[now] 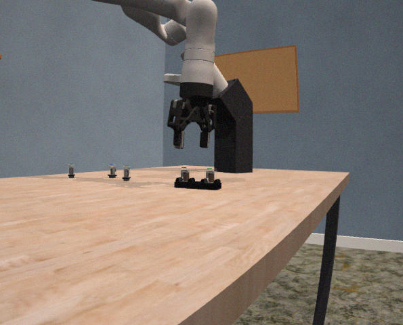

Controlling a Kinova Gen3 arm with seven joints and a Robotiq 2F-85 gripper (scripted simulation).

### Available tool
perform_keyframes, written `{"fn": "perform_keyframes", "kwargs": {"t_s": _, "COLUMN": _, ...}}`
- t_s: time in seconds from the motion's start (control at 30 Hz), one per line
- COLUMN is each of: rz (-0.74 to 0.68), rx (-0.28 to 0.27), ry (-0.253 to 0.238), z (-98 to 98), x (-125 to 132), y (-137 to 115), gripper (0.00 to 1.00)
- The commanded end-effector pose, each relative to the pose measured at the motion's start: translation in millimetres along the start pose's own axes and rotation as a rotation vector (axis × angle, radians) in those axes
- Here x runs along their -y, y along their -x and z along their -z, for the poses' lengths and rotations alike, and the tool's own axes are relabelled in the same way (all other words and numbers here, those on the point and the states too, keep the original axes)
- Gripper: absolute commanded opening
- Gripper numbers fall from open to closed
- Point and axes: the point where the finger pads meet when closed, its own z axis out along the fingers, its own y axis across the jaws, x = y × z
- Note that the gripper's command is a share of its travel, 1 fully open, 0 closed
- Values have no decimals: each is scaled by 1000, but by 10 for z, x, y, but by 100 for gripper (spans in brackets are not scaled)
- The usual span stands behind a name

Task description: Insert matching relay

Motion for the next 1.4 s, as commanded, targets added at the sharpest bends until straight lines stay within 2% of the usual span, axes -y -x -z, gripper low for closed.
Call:
{"fn": "perform_keyframes", "kwargs": {"t_s": 0.0, "rz": 18, "rx": 8, "ry": -4, "z": 13, "x": -27, "y": 42, "gripper": 100}}
{"fn": "perform_keyframes", "kwargs": {"t_s": 1.37, "rz": 141, "rx": 58, "ry": -27, "z": 59, "x": -182, "y": 265, "gripper": 100}}
